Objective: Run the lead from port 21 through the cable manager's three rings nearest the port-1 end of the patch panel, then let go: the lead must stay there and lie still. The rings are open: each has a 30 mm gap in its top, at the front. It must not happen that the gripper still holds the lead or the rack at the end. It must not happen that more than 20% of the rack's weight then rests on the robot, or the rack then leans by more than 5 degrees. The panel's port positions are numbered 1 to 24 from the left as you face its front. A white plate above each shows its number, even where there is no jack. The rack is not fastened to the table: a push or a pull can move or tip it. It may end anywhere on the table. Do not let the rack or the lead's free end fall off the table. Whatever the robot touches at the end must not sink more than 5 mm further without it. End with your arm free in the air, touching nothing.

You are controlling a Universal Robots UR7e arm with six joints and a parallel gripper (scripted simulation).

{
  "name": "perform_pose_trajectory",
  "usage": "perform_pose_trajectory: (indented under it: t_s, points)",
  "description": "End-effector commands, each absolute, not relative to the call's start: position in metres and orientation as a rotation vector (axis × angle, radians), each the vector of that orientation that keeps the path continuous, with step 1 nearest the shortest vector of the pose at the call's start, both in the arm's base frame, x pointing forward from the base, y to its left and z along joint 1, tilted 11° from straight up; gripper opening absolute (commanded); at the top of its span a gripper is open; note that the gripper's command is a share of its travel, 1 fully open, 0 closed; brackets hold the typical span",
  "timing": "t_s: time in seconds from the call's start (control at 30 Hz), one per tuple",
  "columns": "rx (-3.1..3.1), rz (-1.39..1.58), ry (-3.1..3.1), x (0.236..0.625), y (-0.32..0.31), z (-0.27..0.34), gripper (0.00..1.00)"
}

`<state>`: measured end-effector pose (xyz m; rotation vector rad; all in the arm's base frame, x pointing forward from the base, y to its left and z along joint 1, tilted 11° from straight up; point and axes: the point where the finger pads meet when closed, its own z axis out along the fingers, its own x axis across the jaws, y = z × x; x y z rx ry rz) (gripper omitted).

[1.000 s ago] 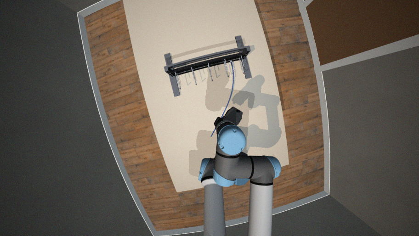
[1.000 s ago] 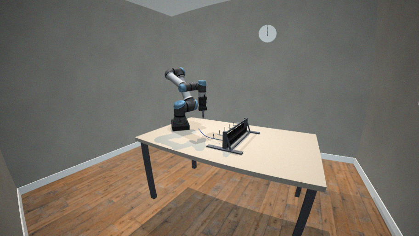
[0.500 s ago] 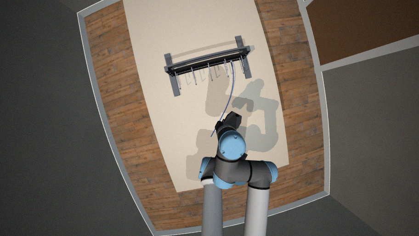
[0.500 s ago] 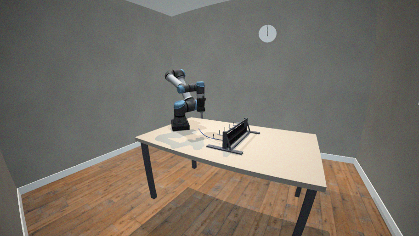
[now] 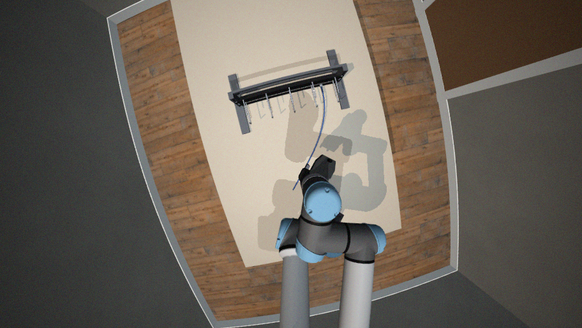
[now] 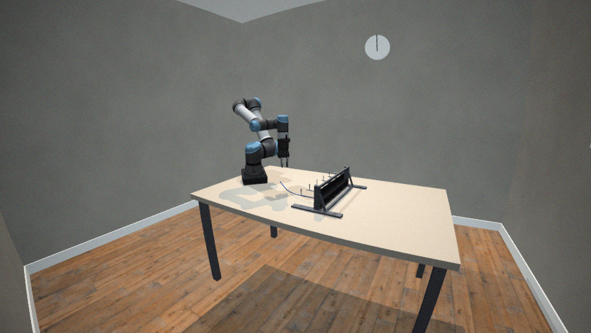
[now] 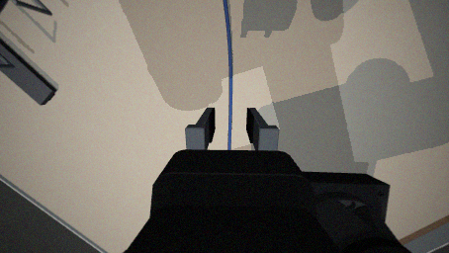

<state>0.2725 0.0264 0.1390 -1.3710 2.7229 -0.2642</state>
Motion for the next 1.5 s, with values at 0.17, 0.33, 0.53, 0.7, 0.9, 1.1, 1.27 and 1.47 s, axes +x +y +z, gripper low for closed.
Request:
perform_pose_trajectory:
  t_s: [0.17,0.33,0.53,0.7,0.9,1.1,1.27,1.47]
  points:
    - [-1.371,-0.265,2.722,0.273,0.026,0.139,0.67]
    - [-1.371,-0.265,2.722,0.273,0.026,0.139,0.67]
    - [-1.371,-0.265,2.722,0.273,0.026,0.139,0.67]
    - [-1.371,-0.265,2.722,0.273,0.026,0.139,0.67]
    - [-1.371,-0.265,2.722,0.274,0.026,0.134,0.67]
    - [-1.371,-0.265,2.722,0.276,0.024,0.121,0.67]
    - [-1.371,-0.265,2.722,0.277,0.023,0.112,0.67]
    - [-1.371,-0.265,2.722,0.280,0.020,0.089,0.67]
